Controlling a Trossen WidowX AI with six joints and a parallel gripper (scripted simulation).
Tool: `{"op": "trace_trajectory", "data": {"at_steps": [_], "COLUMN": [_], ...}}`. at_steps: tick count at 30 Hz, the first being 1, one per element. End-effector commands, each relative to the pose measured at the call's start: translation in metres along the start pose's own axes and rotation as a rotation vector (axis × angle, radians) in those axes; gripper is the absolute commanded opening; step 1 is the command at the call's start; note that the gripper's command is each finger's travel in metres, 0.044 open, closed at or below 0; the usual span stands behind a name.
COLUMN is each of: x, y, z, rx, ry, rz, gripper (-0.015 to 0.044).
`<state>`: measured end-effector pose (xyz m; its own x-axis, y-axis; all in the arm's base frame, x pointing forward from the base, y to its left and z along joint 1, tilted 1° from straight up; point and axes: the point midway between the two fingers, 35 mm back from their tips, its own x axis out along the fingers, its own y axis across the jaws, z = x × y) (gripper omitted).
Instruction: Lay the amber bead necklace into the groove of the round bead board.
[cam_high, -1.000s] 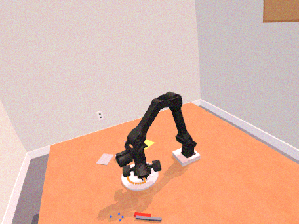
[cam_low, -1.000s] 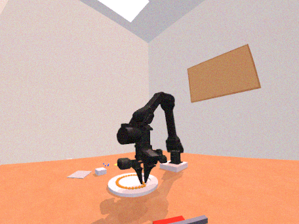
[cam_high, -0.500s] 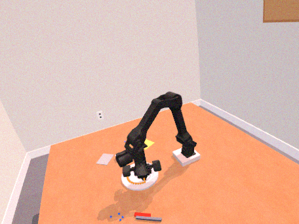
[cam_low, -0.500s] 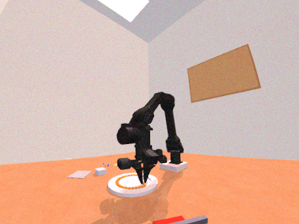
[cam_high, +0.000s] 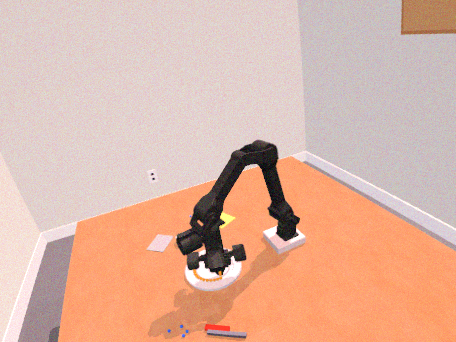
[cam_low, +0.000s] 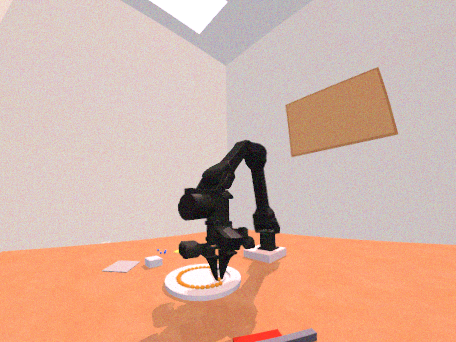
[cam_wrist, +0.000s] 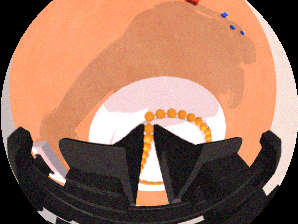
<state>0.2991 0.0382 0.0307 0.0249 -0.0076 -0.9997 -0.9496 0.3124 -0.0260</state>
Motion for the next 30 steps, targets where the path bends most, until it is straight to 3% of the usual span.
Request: {"op": "trace_trajectory", "data": {"at_steps": [1,22,30], "x": [-0.005,0.004,0.001], "y": [-0.001,0.011,0.011], "z": [0.0,0.007,0.006], "rx": [-0.006,-0.006,-0.011], "ry": [-0.002,-0.003,-0.002], "rz": [-0.004,-0.002,-0.001], "gripper": [0.0,0.0,0.021]}}
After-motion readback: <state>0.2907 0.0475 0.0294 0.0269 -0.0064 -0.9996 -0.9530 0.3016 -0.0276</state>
